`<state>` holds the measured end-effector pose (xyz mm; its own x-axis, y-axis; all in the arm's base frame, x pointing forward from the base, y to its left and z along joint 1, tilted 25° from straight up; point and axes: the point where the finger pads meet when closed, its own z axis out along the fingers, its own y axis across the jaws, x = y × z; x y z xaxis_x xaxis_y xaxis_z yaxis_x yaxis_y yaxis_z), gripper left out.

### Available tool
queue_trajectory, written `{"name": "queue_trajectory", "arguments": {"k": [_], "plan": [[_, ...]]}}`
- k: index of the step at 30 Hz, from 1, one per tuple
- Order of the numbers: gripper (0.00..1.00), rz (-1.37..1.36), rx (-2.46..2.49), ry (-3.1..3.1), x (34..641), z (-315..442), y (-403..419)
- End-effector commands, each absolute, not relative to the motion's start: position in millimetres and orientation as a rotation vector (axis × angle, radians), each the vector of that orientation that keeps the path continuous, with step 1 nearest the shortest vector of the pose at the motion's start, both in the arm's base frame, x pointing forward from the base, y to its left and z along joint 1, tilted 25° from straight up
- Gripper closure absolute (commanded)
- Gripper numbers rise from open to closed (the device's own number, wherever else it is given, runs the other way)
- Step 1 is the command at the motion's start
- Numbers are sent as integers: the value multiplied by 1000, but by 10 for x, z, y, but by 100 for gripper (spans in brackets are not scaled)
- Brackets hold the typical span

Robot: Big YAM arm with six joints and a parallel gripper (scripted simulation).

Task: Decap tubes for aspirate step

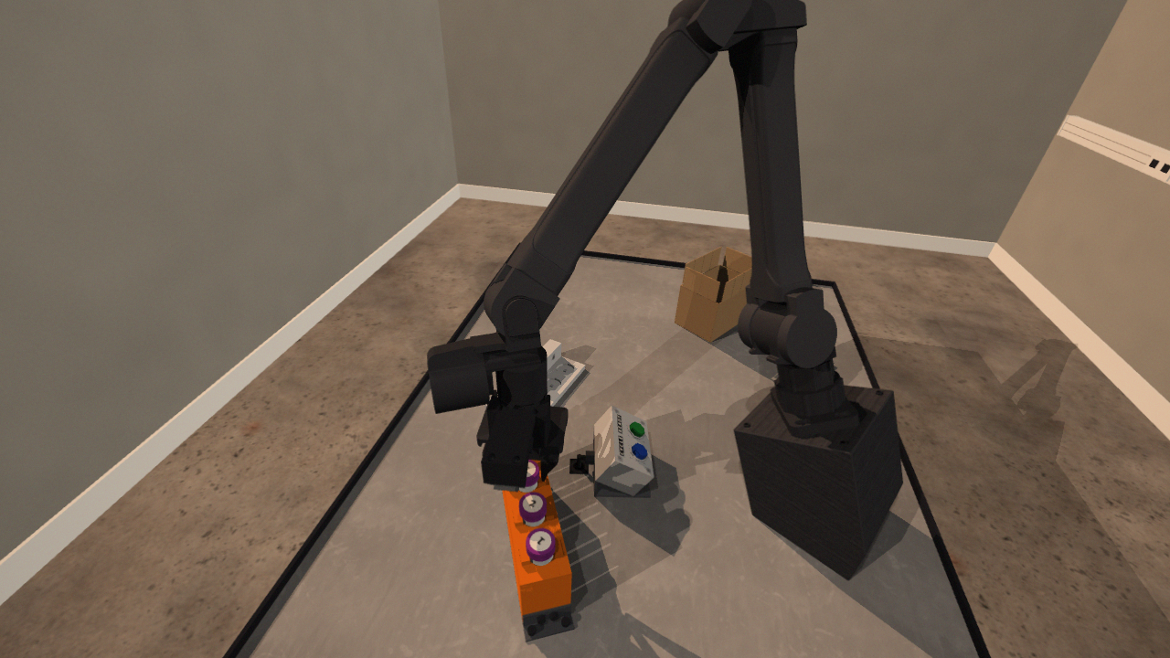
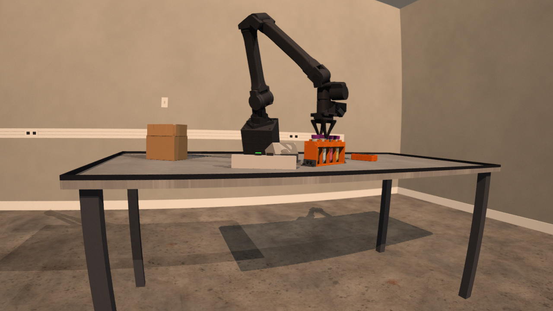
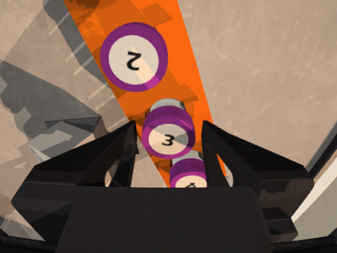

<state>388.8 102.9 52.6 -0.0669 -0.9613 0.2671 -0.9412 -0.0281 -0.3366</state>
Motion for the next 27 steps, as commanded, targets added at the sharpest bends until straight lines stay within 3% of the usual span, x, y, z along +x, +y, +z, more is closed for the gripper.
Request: {"name": "queue_trajectory", "arguments": {"k": [1, 10, 19, 20, 27], "plan": [[51, -681, -2378, 1937, 3897, 507, 1111], [51, -687, -2756, 1518, 3893, 502, 1110], [51, -687, -2774, 1493, 3888, 510, 1113], [100, -710, -2729, 1522, 3956, 594, 1084], [100, -710, -2729, 1522, 3956, 594, 1085]]}}
